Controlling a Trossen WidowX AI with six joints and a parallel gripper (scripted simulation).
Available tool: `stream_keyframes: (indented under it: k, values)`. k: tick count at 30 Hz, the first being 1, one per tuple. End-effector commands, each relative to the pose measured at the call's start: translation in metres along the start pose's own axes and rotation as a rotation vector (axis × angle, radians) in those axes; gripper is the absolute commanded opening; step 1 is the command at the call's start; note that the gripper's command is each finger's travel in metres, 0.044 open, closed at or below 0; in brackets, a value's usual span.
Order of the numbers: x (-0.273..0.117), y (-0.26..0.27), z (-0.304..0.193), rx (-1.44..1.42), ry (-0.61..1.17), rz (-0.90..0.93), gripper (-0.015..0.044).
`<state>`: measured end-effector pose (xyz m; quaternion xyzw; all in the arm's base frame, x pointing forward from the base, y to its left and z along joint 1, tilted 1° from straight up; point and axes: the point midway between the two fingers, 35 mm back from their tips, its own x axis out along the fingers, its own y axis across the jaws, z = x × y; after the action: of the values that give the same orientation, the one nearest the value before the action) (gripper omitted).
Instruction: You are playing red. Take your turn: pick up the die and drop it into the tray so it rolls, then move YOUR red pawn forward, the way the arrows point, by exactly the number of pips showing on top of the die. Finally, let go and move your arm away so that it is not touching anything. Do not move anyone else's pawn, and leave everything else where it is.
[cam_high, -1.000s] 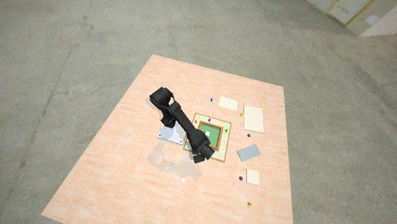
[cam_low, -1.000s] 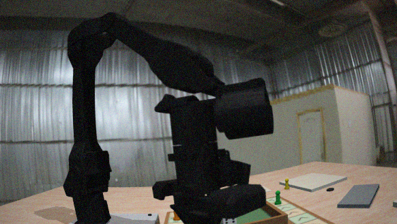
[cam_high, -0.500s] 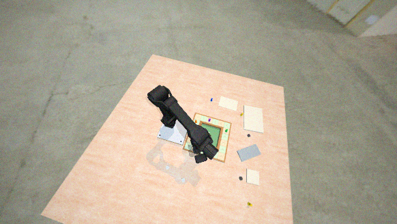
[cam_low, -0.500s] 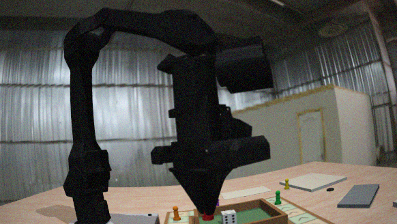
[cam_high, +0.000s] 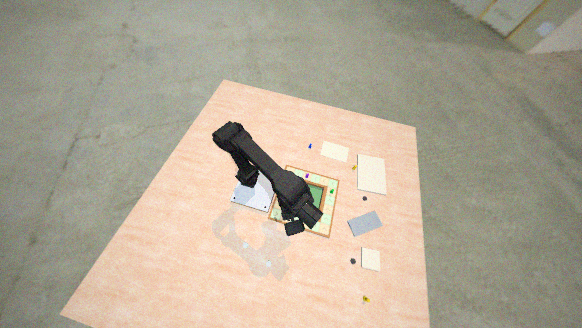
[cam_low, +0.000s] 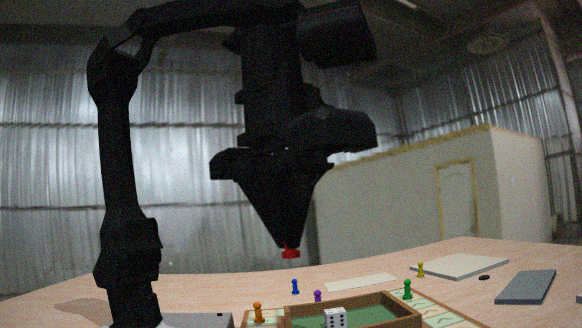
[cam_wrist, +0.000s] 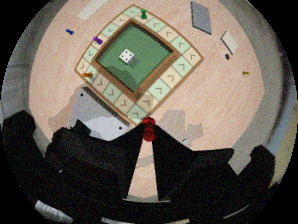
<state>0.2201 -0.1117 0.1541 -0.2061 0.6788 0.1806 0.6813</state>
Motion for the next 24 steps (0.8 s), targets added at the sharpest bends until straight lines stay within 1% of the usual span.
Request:
stream_keyframes:
  k: [1,13,24]
  values:
    - [-0.004,-0.003,0.005,0.004,-0.005,0.001,0.0000]
    - [0.008,-0.039,0.050,0.020,-0.023,-0.005,0.0000]
    - [0.029,-0.064,0.092,0.028,-0.021,-0.002,0.0000]
